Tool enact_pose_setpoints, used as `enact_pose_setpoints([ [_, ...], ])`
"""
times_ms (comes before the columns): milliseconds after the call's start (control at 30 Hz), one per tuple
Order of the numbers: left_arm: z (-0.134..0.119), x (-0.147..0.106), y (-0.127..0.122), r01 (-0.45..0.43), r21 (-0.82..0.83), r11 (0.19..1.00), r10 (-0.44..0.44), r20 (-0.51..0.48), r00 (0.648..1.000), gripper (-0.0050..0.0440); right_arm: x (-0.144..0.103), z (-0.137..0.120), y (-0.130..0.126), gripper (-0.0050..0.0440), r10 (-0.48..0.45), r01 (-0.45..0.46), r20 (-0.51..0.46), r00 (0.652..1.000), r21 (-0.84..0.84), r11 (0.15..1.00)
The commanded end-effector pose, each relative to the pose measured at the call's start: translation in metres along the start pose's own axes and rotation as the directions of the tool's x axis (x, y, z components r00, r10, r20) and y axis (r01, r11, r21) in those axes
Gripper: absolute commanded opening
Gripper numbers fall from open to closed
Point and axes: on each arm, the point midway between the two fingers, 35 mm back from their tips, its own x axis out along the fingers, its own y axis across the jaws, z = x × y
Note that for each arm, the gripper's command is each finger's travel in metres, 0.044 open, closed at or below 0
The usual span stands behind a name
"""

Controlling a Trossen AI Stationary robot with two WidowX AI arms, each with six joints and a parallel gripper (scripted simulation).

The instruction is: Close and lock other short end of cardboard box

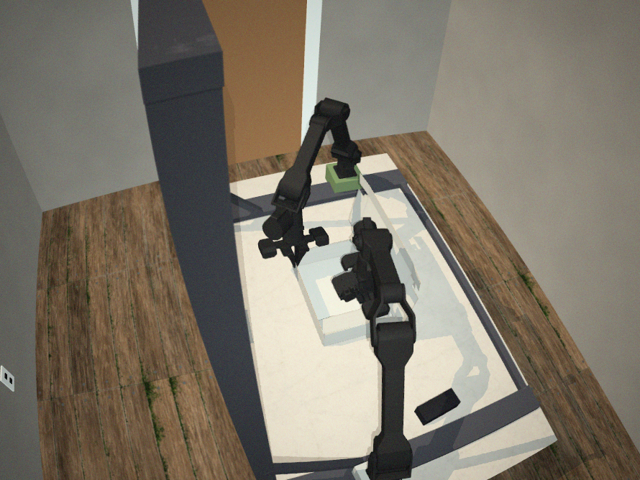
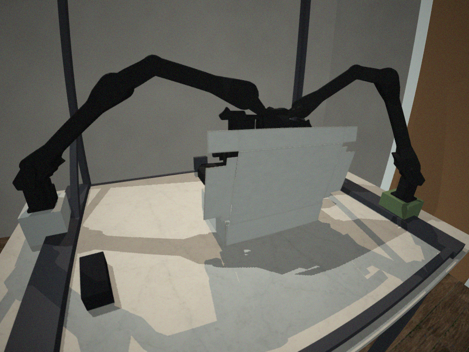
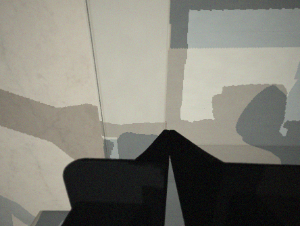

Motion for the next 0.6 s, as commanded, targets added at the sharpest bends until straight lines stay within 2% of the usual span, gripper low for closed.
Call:
enact_pose_setpoints([
  [0, -0.004, -0.006, 0.003, -0.016, -0.003, 1.000, 0.016, -0.012, 1.000, 0.0006, -0.006, -0.002, -0.004, 0.0000, -0.027, 0.027, -0.010, 1.000, -0.003, 1.000],
  [567, -0.004, -0.006, 0.003, -0.016, -0.003, 1.000, 0.016, -0.012, 1.000, 0.0006, 0.019, -0.002, -0.004, 0.0000, -0.029, 0.029, -0.010, 1.000, -0.003, 1.000],
])
